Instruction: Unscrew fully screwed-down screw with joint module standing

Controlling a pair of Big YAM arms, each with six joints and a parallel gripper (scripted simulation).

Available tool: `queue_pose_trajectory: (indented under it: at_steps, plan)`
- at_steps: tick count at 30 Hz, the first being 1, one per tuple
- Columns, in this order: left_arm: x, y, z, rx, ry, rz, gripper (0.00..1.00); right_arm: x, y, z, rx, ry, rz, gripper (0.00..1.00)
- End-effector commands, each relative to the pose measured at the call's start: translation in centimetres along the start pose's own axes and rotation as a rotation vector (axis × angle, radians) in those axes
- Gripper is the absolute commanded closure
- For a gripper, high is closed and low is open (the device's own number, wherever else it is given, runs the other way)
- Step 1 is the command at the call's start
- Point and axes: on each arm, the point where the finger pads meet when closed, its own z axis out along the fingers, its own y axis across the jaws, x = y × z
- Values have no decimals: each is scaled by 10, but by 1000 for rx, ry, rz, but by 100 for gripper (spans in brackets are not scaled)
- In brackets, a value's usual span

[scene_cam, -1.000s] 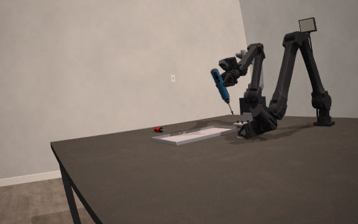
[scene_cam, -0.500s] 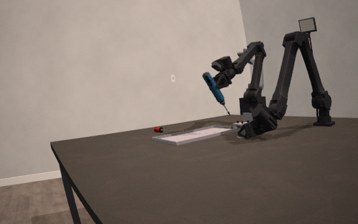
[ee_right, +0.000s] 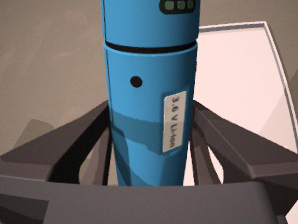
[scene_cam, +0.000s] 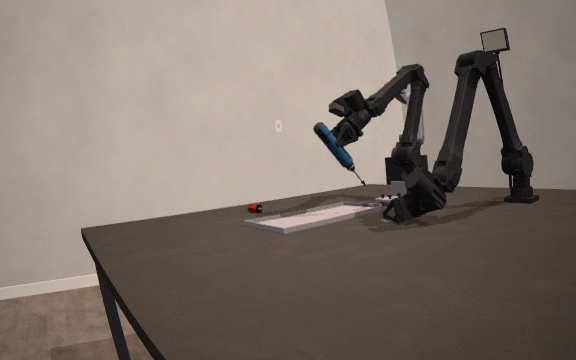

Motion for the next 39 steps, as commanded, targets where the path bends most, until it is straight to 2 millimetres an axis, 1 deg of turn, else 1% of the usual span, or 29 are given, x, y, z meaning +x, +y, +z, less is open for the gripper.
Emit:
queue_pose_trajectory:
  at_steps: [1,6,8,9,11,13,23,25,26,28,30,39]
  plan:
    - [-8,8,0,-7,-7,22,41,-60,-8,4,28,-65,63,58]
    - [-8,8,0,-7,-7,22,41,-61,-29,10,78,-25,110,58]
    - [-8,8,0,-7,-7,22,41,-61,-29,10,78,-25,110,58]
    - [-8,8,0,-7,-7,22,41,-68,-27,7,71,-49,108,58]
    - [-8,8,0,-7,-7,22,41,-68,-27,7,71,-49,108,58]
    - [-8,8,0,-7,-7,22,41,-61,-38,11,97,-9,130,58]
    - [-8,8,0,-7,-7,22,41,-60,-81,17,197,67,232,58]
    - [-8,8,0,-7,-7,22,41,-60,-81,17,196,67,232,58]
    - [-8,8,0,-7,-7,22,41,-67,-79,12,190,48,230,58]
    - [-8,8,0,-7,-7,22,41,-67,-79,12,190,48,230,58]
    - [-8,8,0,-7,-7,22,41,-60,-90,17,215,82,254,58]
    - [-8,8,0,-7,-7,22,41,-57,-129,17,304,147,353,58]
